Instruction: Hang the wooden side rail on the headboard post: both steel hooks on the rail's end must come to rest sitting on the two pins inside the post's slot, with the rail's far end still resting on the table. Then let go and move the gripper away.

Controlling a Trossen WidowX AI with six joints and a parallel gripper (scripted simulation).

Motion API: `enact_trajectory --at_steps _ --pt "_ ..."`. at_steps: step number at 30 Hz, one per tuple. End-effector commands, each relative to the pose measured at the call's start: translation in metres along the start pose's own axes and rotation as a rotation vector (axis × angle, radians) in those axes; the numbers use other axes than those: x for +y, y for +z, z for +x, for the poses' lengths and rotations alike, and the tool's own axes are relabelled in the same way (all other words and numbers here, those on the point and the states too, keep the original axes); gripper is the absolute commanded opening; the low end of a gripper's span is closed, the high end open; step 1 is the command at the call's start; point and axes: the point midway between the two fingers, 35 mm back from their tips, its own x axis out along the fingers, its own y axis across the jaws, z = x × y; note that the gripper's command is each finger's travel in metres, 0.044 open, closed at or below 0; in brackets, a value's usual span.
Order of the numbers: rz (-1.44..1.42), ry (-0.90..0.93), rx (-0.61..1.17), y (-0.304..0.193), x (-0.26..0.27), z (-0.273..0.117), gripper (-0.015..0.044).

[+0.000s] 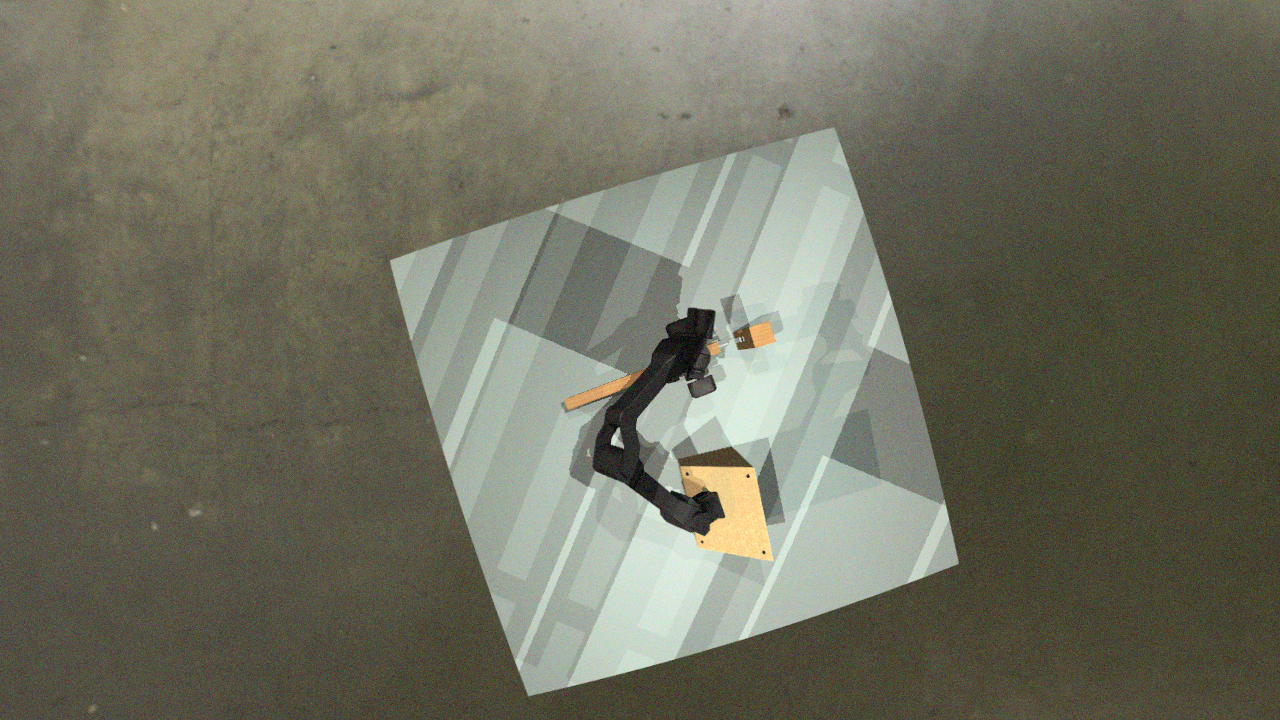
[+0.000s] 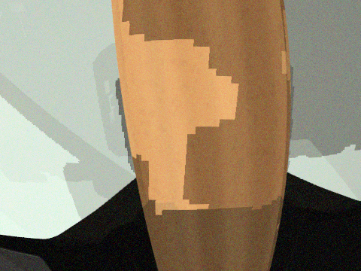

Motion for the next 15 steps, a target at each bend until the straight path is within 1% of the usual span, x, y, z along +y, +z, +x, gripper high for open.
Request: enact_trajectory --at_steps 1,15 --pt "0.001 -0.009 0.008 -0.0041 -0.0012 -0.0042 0.0" --pt "0.001 -0.009 0.008 -0.0056 0.0002 -0.0048 0.0"
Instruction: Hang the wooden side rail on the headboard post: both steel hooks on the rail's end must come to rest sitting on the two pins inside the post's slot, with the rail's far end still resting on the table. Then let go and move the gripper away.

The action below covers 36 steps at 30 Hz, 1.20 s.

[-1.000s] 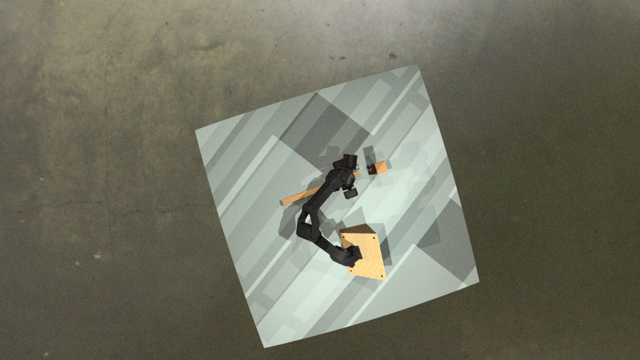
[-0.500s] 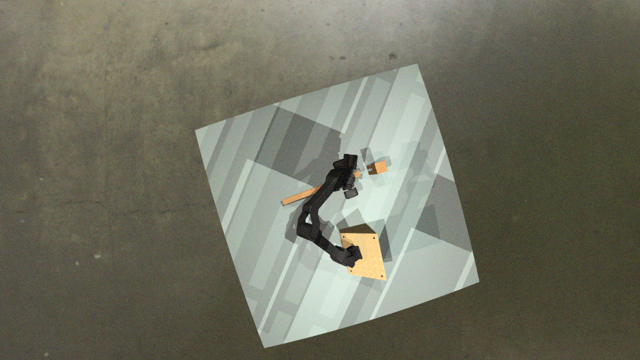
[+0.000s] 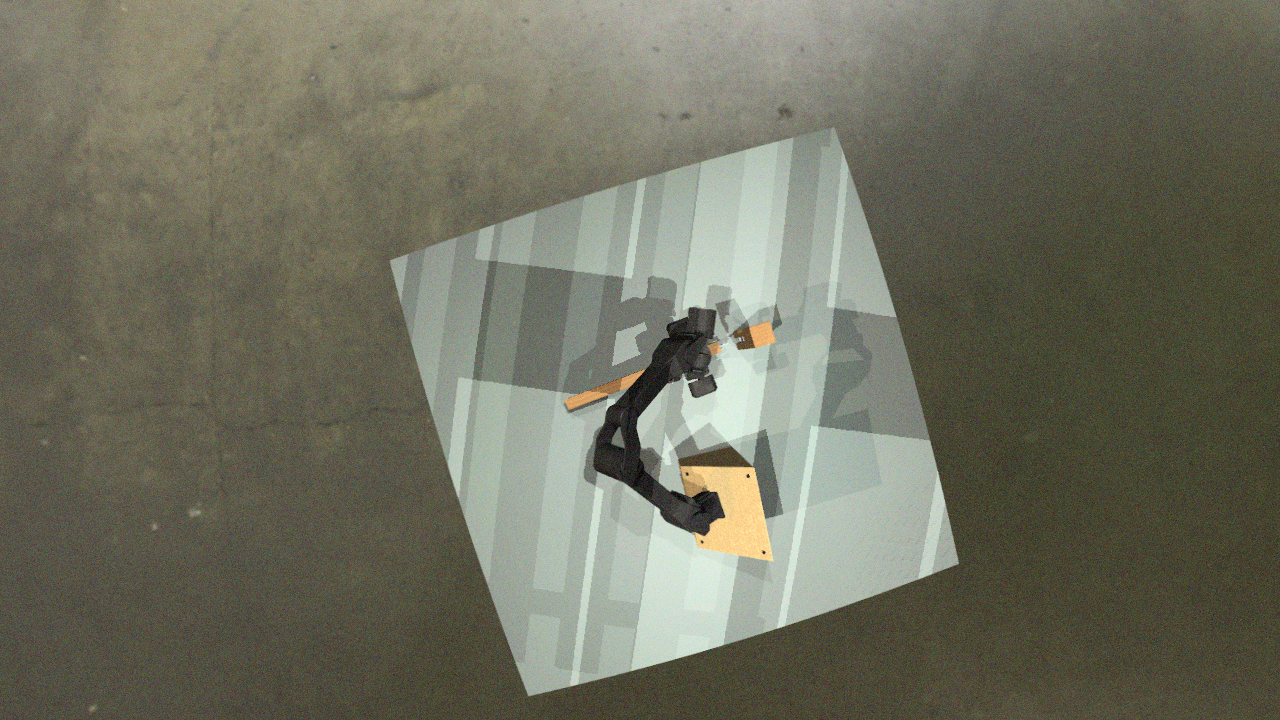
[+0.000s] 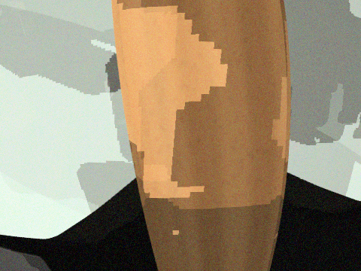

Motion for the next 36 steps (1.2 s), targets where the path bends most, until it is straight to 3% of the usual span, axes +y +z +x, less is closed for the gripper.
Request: enact_trajectory --at_steps 1,36 --pt "0.003 -0.008 0.006 -0.004 0.0006 -0.0037 0.0" --pt "0.003 -0.008 0.006 -0.0075 0.0006 -0.0041 0.0"
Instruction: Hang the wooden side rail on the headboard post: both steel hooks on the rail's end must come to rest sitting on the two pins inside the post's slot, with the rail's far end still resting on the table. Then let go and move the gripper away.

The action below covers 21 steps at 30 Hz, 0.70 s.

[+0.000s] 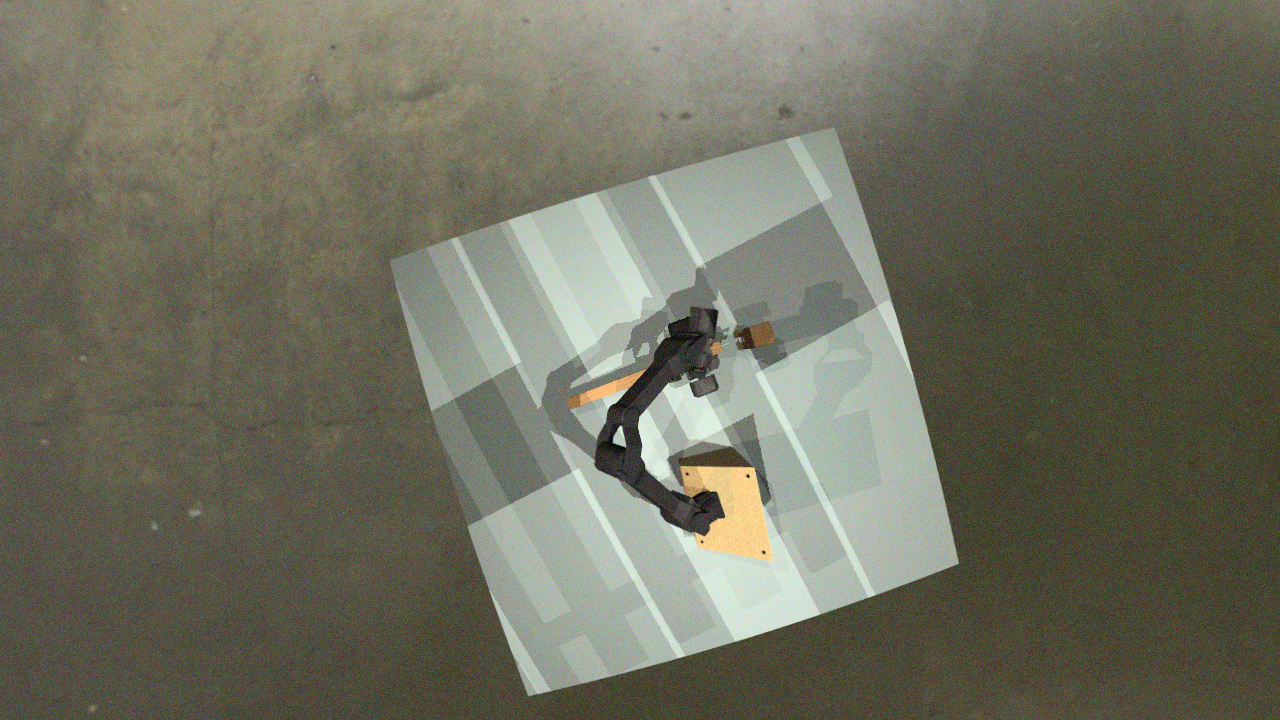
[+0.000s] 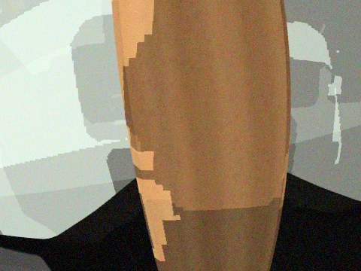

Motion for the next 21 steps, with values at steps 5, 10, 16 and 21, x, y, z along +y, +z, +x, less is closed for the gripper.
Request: enact_trajectory --at_steps 5,10,16,21 --pt "0.003 -0.008 0.006 -0.0045 0.0009 -0.0036 0.0" --pt "0.003 -0.008 0.006 -0.0051 0.0006 -0.0031 0.0" --pt "0.003 -0.008 0.006 -0.0057 0.0001 -0.0027 0.0" --pt "0.003 -0.008 0.006 -0.0061 -0.0002 -0.0031 0.0"
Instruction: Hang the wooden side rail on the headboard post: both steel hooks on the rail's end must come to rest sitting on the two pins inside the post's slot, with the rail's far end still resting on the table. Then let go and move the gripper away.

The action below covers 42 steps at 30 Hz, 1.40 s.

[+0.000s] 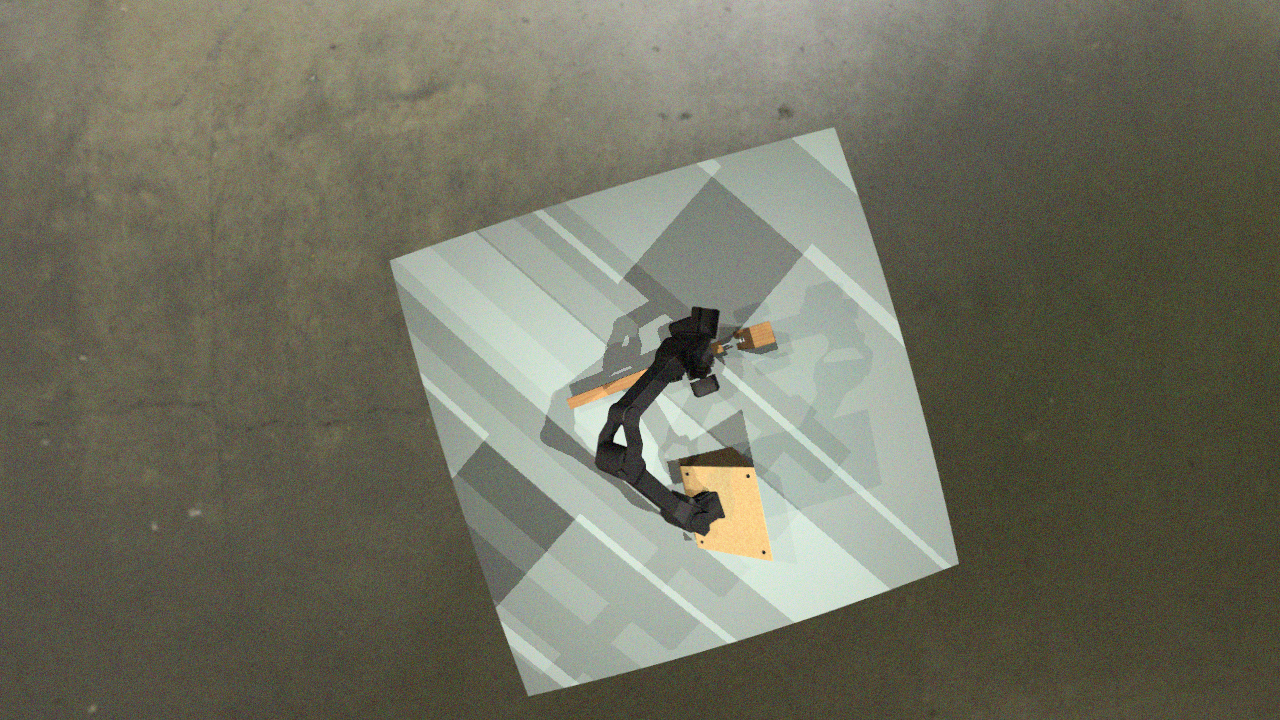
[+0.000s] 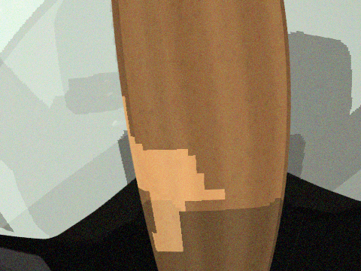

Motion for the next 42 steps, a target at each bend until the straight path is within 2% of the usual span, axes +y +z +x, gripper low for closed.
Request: enact_trajectory --at_steps 1,42 --pt "0.0 -0.01 0.008 -0.0041 -0.0012 -0.0041 0.0" --pt "0.0 -0.01 0.008 -0.0081 -0.0012 -0.0044 0.0"
